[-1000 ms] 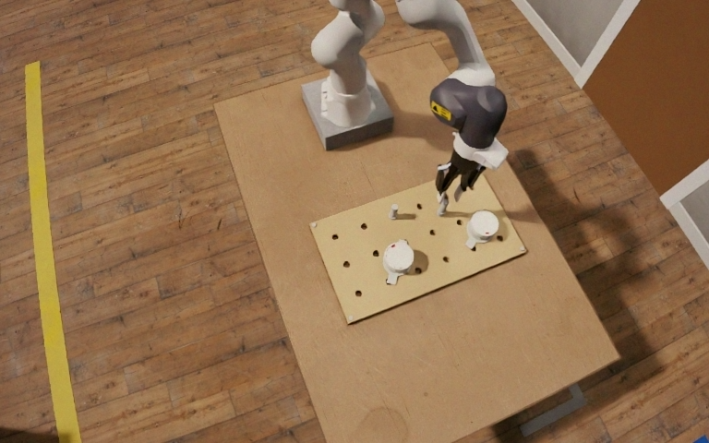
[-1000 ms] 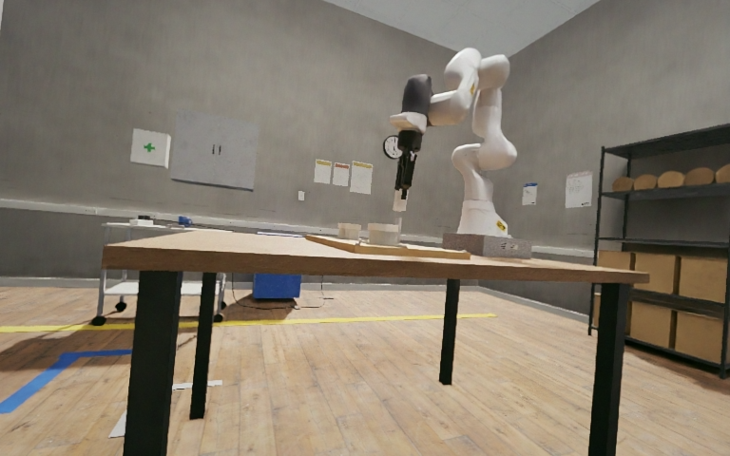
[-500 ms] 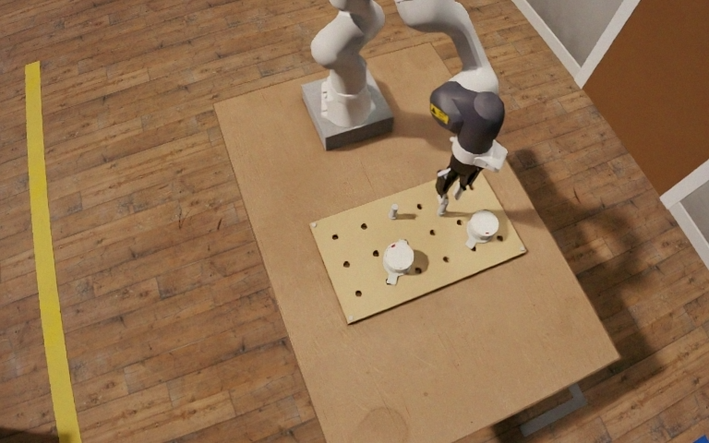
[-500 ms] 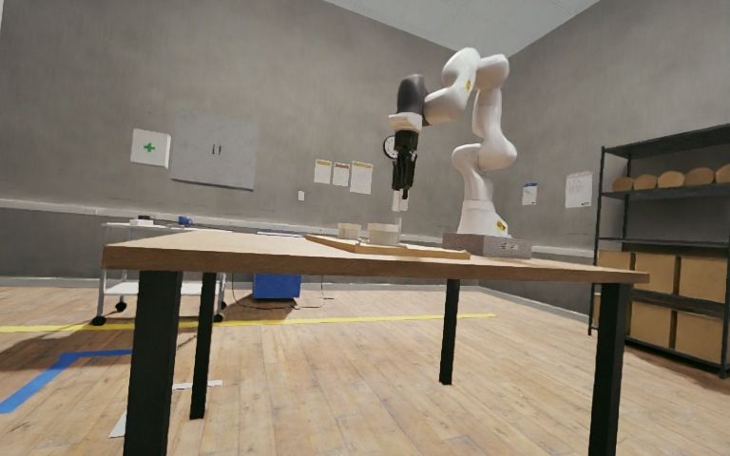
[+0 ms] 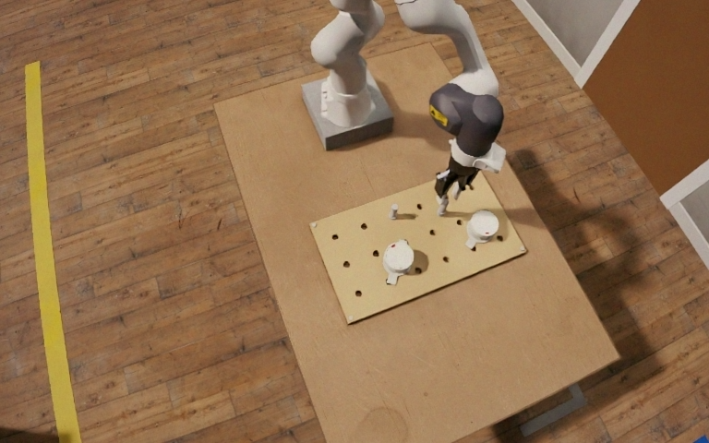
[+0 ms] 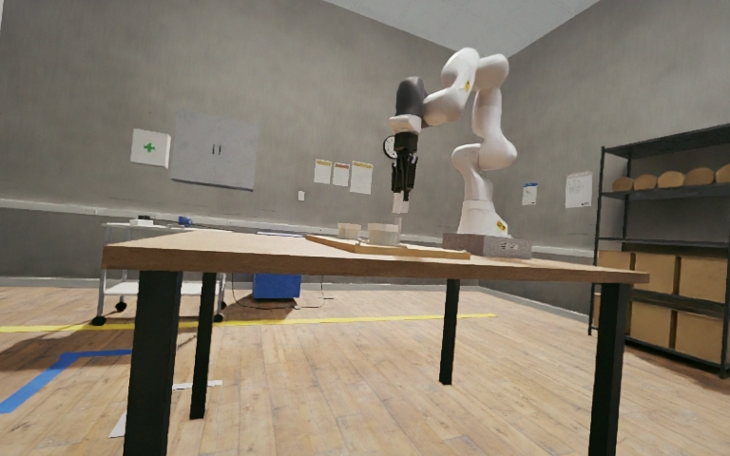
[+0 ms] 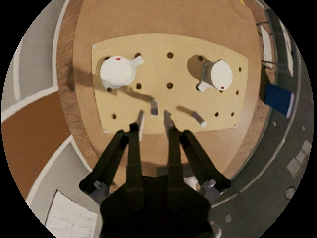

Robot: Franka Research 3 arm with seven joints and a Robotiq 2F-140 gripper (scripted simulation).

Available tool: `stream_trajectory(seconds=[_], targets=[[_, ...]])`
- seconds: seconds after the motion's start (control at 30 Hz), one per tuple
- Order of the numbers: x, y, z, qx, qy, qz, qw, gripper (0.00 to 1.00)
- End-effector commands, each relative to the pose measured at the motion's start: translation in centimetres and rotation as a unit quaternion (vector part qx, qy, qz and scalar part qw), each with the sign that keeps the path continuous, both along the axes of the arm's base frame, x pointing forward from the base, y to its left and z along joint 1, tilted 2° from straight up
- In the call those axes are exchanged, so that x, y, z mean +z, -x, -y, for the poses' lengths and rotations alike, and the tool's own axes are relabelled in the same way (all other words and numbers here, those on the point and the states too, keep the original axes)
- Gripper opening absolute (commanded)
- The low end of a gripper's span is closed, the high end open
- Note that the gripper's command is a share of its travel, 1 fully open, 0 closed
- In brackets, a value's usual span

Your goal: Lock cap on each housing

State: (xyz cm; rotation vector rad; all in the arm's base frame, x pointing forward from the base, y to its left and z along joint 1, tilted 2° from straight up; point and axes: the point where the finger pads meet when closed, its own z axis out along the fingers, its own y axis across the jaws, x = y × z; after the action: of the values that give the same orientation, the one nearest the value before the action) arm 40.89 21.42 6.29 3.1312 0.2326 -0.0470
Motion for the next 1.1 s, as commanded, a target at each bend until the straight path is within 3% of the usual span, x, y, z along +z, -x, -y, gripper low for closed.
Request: stream_trajectory(seconds=[0.0, 1.07], targets=[[-0.3, -0.2, 0.1, 0.01, -0.002, 0.0, 1.0, 0.36], [-4.1, 0.0, 0.1, 0.01, -0.002, 0.0, 1.0, 0.36]])
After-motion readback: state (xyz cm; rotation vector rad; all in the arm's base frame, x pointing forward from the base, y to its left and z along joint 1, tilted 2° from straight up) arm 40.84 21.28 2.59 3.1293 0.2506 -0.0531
